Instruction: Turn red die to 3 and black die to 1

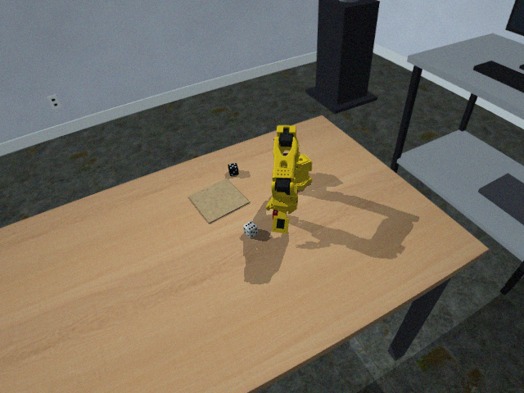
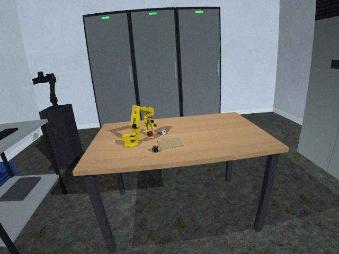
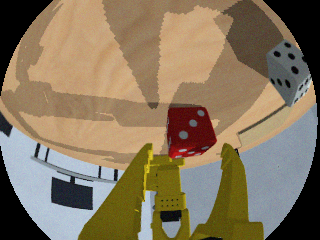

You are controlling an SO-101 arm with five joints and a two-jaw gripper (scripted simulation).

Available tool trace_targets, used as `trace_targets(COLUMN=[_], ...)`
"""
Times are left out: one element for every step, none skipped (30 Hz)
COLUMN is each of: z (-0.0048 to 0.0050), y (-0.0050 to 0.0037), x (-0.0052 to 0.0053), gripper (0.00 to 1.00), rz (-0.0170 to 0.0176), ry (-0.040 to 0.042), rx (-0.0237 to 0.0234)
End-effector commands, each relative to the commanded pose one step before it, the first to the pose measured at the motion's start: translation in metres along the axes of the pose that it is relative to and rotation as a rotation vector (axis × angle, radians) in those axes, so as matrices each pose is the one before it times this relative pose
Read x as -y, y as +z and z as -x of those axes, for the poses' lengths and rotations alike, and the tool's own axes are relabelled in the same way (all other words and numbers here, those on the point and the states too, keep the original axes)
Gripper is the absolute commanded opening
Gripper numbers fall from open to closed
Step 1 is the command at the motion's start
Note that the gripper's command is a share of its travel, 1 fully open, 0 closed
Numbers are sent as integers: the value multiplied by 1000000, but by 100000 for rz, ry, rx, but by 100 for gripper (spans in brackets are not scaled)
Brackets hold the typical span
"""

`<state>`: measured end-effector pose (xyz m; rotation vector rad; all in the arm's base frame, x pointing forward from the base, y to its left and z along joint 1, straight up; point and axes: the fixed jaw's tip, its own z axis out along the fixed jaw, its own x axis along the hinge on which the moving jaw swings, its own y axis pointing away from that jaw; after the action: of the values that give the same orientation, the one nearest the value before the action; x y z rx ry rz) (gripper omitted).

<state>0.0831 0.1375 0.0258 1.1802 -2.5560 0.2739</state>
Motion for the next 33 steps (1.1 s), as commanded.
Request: trace_targets(z=[6104, 314, 0, 0, 286, 263, 237, 211, 190, 158, 131, 110, 88, 66, 44, 27, 17, 6, 6, 0, 0, -1, 0, 0, 0, 6, 0, 6, 6, 12, 5, 11, 11], y=[-2782, 1003, 0, 0, 933, 868, 795, 715, 636, 545, 466, 387, 302, 230, 163, 103, 54, 18, 6, 0, 0, -2, 0, 0, 0, 6, 0, 6, 6, 6, 6, 6, 11], x=[-2290, -38, 0, 0, -32, -35, -29, -29, -17, -24, -18, -12, -12, -6, -6, -6, 0, 0, 0, 0, 0, 1, 6, 24, 36, 66, 84, 120, 144, 180, 210, 246, 276], gripper=[35, 35, 35, 35, 35, 35, 35, 35, 35, 35, 35, 35, 35, 35, 35, 35, 35, 35, 35, 35, 35, 35, 35, 35, 35, 35, 35, 34, 34, 34, 34, 33, 33], rz=[281, -31, 0, 0, -26, -25, -22, -19, -19, -16, -12, -9, -9, -6, -6, -3, 0, 0, 0, 0, 0, -2, 3, 3, 9, 9, 19, 22, 28, 35, 41, 50, 53], ry=[-107, -13, 0, 0, -8, -10, -10, -7, -7, -6, -6, -3, -3, -3, 0, 0, -3, 0, 0, 0, 0, 2, 0, 0, 0, 0, 0, 0, 1, 1, 4, 1, 1], rx=[4011, -229, 0, 0, -219, -198, -182, -163, -148, -126, -104, -88, -69, -53, -38, -22, -13, -6, 0, 0, 0, 0, 0, -3, -3, -3, -6, -9, -13, -13, -16, -19, -22])
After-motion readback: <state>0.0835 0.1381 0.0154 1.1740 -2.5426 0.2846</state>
